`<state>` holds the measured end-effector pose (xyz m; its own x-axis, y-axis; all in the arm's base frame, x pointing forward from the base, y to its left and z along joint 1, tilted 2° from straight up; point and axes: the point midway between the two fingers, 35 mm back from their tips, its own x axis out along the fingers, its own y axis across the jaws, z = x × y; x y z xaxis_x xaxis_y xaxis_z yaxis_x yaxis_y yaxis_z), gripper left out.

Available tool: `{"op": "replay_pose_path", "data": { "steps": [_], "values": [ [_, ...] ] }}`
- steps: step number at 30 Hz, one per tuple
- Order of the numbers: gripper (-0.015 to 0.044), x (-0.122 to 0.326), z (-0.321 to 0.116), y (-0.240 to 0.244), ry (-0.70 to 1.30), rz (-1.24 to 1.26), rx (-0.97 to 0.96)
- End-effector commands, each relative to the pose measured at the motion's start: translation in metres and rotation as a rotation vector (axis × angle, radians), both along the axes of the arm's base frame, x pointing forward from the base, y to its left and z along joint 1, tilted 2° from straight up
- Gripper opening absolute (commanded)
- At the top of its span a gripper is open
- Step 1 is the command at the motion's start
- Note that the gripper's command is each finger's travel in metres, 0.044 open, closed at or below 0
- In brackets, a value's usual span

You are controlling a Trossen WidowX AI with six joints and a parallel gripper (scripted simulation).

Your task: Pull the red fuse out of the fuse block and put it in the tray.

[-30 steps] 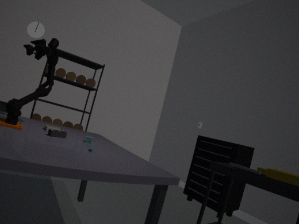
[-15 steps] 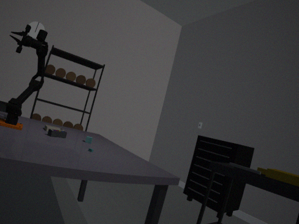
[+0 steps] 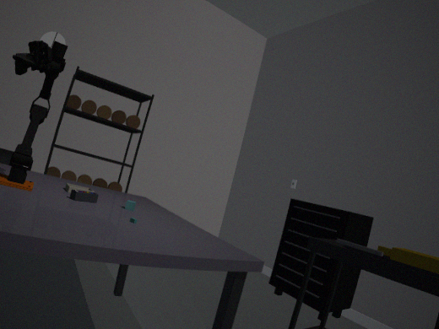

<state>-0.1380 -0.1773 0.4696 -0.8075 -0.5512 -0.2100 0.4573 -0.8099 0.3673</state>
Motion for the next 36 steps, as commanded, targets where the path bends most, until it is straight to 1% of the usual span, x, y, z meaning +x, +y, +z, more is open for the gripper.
{"op": "replay_pose_path", "data": {
  "steps": [1, 6, 11, 16, 20, 24, 28, 32, 36],
  "values": [
    [0.0074, 0.040, -0.035, -0.058, 0.139, 0.320, 0.335],
    [0.0074, 0.090, -0.070, -0.097, 0.323, 0.629, 0.617],
    [0.0074, 0.146, -0.106, -0.120, 0.550, 0.940, 0.854],
    [0.0074, 0.206, -0.144, -0.127, 0.821, 1.255, 1.047],
    [0.0074, 0.255, -0.175, -0.120, 1.068, 1.503, 1.160],
    [0.0074, 0.302, -0.206, -0.101, 1.351, 1.750, 1.236],
    [0.0074, 0.344, -0.237, -0.073, 1.669, 1.990, 1.264],
    [0.0074, 0.378, -0.267, -0.039, 2.006, 2.208, 1.236],
    [0.0074, 0.403, -0.296, -0.002, 2.363, 2.404, 1.138]
  ]
}}
